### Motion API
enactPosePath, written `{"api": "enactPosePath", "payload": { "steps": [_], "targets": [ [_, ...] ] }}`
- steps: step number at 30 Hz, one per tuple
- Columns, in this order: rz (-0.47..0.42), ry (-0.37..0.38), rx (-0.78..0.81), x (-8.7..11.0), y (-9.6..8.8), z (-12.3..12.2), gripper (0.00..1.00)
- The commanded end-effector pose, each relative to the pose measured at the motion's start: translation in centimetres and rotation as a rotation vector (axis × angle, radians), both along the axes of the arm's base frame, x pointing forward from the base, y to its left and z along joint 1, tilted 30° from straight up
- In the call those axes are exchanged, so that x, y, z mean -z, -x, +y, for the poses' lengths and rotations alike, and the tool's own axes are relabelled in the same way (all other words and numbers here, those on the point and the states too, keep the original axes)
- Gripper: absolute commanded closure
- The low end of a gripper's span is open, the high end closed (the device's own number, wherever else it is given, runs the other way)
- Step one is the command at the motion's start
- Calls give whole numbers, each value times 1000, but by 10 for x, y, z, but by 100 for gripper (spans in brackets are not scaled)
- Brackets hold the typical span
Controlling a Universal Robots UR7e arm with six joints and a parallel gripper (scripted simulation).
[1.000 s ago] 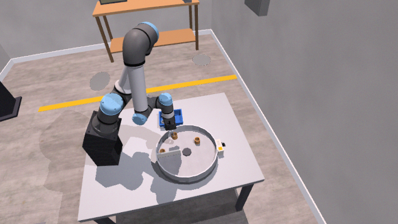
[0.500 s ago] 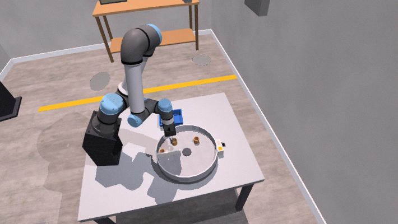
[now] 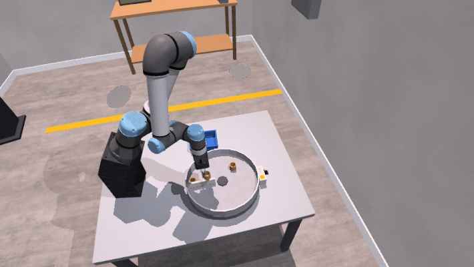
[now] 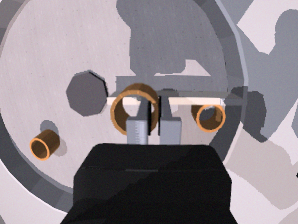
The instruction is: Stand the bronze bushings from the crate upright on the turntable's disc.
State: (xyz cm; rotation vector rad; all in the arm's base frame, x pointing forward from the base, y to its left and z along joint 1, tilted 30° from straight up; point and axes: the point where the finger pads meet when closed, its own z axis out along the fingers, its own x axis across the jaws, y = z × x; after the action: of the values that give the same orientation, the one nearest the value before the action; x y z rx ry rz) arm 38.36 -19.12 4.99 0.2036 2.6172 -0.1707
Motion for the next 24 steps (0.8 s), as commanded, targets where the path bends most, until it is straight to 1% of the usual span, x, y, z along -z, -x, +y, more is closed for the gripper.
{"api": "enactPosePath", "payload": {
  "steps": [1, 14, 24],
  "targets": [
    [-5, 2, -11, -2, 2, -14, 100],
    [-3, -1, -11, -1, 11, -40, 100],
    [-3, -1, -11, -1, 15, -50, 100]
  ]
}}
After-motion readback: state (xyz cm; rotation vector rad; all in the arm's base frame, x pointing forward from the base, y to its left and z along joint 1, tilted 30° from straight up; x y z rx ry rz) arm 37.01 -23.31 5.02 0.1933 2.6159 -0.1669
